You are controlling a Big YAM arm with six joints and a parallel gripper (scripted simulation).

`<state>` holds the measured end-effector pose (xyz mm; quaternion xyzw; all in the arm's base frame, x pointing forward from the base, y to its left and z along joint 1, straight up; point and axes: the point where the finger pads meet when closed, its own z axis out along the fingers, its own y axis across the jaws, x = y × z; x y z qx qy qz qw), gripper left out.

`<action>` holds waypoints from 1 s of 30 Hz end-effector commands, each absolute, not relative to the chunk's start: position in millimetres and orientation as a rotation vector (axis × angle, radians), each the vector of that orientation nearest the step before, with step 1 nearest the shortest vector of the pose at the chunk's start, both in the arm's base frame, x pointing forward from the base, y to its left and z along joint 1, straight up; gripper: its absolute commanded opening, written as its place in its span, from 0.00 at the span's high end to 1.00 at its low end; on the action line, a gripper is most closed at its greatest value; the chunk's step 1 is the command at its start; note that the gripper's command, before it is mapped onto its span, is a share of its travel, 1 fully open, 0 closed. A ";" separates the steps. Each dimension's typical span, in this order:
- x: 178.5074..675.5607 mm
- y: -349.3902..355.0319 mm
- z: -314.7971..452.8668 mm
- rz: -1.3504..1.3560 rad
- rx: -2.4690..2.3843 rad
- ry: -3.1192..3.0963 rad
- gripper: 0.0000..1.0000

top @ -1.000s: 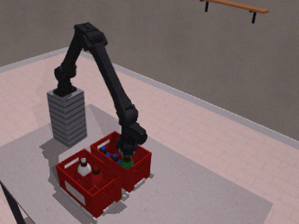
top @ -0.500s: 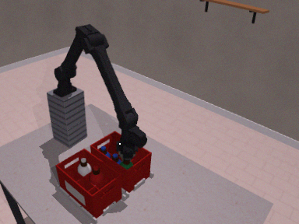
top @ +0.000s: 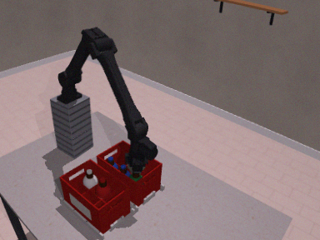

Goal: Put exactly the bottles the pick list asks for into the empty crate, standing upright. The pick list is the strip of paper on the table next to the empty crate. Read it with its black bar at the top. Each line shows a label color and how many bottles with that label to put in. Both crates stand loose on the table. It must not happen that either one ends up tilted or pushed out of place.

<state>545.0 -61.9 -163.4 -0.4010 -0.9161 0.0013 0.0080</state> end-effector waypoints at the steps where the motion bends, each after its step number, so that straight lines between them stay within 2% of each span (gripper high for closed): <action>1: 587.2 -63.2 -127.5 -0.039 -1.304 -2.939 1.00; 30: 590.7 -63.8 -140.1 -0.045 -1.309 -2.950 1.00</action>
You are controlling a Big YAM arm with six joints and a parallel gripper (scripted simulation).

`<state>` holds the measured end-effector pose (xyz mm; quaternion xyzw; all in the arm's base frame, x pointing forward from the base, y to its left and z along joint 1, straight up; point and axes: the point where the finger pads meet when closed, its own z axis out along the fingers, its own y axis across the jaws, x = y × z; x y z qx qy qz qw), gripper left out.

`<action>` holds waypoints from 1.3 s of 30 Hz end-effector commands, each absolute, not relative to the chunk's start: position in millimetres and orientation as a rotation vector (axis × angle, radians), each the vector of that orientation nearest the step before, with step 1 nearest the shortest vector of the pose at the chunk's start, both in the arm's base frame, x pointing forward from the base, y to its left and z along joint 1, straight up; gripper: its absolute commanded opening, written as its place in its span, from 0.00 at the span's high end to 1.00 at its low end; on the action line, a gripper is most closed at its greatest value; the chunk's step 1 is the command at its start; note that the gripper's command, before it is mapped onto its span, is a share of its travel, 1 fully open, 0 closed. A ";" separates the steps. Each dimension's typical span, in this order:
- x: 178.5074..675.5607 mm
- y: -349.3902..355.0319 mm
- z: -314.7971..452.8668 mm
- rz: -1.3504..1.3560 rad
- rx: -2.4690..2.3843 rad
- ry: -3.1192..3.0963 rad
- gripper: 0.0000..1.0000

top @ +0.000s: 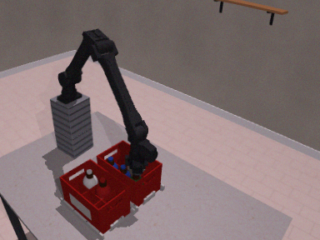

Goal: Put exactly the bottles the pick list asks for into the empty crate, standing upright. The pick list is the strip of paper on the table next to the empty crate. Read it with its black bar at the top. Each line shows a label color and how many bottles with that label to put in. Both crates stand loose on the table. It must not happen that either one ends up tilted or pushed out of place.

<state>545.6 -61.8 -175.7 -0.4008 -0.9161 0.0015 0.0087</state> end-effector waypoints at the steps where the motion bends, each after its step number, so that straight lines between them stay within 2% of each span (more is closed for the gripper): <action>1: 591.4 -63.9 -140.6 -0.047 -1.310 -2.953 1.00; 39: 590.6 -62.8 -156.3 -0.042 -1.305 -2.944 1.00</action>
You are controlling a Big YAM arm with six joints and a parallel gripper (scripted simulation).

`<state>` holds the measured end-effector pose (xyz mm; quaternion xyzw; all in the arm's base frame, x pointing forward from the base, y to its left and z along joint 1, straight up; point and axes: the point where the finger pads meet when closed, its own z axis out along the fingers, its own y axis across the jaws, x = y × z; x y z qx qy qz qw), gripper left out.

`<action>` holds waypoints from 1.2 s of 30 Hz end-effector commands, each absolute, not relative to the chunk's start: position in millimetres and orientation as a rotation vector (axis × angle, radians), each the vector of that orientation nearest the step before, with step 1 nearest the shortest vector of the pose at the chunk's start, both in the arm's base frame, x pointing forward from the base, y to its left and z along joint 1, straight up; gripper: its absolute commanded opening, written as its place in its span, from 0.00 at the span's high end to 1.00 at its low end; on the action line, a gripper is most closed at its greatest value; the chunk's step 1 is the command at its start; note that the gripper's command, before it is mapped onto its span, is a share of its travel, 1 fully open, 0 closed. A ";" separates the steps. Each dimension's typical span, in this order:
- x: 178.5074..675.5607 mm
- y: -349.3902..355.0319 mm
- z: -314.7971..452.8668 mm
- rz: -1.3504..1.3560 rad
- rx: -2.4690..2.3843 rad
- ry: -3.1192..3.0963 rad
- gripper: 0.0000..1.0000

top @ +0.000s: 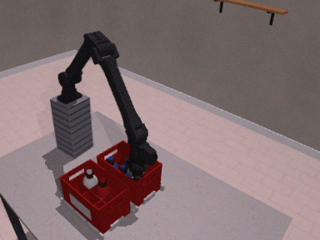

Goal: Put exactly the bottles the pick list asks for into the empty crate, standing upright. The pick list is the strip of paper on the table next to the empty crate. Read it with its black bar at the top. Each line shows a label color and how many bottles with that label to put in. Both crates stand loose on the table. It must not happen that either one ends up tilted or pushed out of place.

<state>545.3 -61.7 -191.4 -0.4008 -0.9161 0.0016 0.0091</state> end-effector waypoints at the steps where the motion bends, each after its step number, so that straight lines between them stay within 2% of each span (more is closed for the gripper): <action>1: 589.8 -62.5 -158.0 -0.040 -1.303 -2.941 1.00; 36: 588.5 -60.7 -161.5 -0.032 -1.295 -2.928 1.00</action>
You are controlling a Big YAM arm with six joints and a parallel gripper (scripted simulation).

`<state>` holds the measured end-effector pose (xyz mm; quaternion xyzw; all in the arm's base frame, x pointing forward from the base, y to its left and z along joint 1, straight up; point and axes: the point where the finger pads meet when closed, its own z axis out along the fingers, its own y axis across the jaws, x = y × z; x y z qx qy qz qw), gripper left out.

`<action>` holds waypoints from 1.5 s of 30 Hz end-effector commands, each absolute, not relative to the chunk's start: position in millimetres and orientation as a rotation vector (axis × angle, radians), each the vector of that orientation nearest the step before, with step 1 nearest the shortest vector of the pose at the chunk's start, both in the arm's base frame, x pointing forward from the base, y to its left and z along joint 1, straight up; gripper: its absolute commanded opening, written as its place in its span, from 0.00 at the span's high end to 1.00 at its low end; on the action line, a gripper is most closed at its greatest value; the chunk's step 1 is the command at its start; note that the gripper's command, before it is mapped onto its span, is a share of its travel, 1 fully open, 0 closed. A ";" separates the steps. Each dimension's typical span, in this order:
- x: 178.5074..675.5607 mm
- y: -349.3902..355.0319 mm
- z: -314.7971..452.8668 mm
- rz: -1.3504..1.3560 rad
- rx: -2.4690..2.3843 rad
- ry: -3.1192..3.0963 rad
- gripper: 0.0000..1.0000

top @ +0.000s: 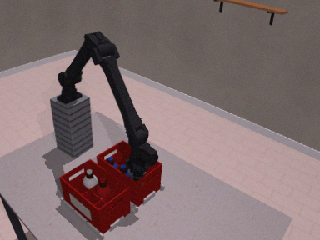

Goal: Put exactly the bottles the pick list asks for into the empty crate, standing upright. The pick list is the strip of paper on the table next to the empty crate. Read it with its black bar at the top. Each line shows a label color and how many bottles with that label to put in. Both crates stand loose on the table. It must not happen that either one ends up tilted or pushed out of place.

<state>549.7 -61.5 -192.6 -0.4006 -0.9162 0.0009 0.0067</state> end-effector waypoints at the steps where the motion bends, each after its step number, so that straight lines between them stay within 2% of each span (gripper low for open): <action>1: 588.6 -60.7 -161.6 -0.032 -1.294 -2.928 1.00; 8: 588.5 -60.6 -161.9 -0.031 -1.294 -2.927 1.00; 9: 588.6 -60.6 -161.8 -0.031 -1.294 -2.927 0.39; 45: 584.0 -56.2 -186.8 -0.028 -1.282 -2.914 0.39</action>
